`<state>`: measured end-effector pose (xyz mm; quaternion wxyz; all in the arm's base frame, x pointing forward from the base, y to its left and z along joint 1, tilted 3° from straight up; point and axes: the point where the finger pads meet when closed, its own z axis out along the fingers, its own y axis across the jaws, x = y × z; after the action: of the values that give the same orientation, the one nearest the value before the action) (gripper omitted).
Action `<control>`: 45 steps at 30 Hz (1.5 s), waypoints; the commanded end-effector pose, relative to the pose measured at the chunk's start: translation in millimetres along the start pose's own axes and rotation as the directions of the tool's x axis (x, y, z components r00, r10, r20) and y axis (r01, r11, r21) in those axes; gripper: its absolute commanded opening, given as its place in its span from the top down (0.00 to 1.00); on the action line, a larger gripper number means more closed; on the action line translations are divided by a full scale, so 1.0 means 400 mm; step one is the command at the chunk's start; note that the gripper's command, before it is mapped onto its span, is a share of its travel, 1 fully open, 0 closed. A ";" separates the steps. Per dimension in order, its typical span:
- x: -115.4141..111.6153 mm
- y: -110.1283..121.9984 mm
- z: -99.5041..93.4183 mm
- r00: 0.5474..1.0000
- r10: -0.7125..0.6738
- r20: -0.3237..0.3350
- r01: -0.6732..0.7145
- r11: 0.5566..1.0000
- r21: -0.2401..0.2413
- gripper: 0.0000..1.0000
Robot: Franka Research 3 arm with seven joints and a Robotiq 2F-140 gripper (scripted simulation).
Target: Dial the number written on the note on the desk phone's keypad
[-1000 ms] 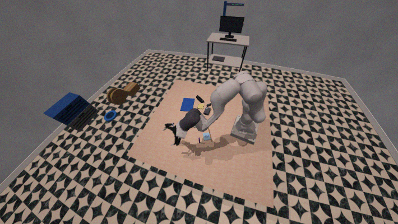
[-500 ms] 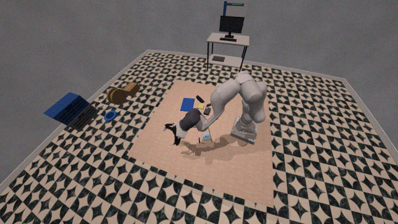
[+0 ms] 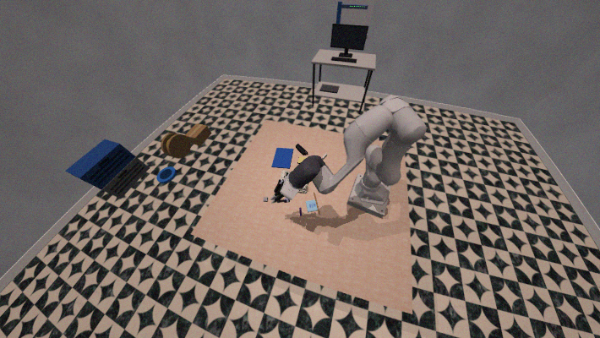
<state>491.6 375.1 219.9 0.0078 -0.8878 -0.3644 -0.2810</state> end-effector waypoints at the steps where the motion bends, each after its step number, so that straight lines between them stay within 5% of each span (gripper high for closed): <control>1: -0.101 0.012 -0.026 0.984 0.145 0.103 -0.144 0.989 -0.020 1.00; 2: -0.178 0.001 -0.058 0.964 0.216 0.153 -0.215 0.976 -0.022 1.00; 3: -0.178 0.001 -0.058 0.964 0.216 0.153 -0.215 0.976 -0.022 1.00; 8: -0.357 -0.048 -0.125 0.868 0.394 0.301 -0.400 0.915 -0.045 1.00; 10: -0.416 -0.056 -0.145 0.867 0.396 0.303 -0.402 0.915 -0.045 1.00; 16: -0.599 -0.121 -0.203 0.754 0.504 0.422 -0.522 0.849 -0.080 1.00; 18: -0.599 -0.121 -0.203 0.754 0.504 0.422 -0.522 0.849 -0.080 1.00; 22: -0.748 -0.179 -0.248 0.664 0.556 0.500 -0.587 0.801 -0.112 1.00; 45: -0.763 -0.185 -0.253 0.653 0.561 0.509 -0.594 0.796 -0.116 1.00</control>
<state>219.2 212.6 137.7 0.0262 -0.9975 -0.0660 -0.0052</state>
